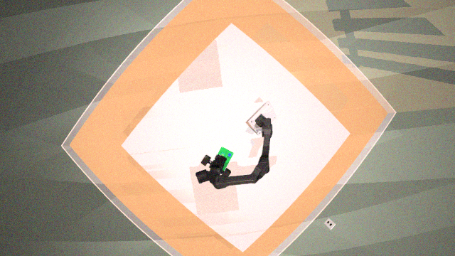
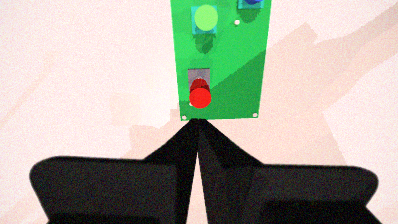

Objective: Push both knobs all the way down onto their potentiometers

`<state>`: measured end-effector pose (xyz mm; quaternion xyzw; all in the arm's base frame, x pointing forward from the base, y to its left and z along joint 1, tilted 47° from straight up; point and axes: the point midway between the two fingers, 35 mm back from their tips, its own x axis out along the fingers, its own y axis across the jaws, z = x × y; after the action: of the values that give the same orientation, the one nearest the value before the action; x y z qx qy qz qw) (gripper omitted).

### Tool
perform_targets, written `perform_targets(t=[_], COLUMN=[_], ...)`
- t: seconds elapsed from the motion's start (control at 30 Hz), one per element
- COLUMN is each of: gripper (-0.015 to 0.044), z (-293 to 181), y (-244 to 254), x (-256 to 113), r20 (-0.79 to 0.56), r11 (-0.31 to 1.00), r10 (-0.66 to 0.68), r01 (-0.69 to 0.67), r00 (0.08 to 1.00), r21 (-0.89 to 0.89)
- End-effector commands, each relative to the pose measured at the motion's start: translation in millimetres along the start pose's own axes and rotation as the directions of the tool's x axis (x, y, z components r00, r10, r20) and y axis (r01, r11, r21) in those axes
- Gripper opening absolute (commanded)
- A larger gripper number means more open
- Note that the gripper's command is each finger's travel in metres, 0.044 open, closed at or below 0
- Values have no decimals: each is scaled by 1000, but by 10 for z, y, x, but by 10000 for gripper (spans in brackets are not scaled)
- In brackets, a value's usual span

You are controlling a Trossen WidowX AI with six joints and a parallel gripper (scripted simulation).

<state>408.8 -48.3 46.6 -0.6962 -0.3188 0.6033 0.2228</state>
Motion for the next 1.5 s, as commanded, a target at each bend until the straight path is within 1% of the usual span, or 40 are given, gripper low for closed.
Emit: perform_targets(t=[0.0,0.27,0.67,1.47], gripper=[0,0,0,0], z=[18,17,20,20], y=[-23,-23,-27,-28], x=[143,168,350,375], r20=[11,11,11,11], r11=[1000,1000,1000,1000], r10=[-10,-10,-11,-11], r01=[10,10,11,11], r00=[1000,1000,1000,1000], r21=[10,10,9,9])
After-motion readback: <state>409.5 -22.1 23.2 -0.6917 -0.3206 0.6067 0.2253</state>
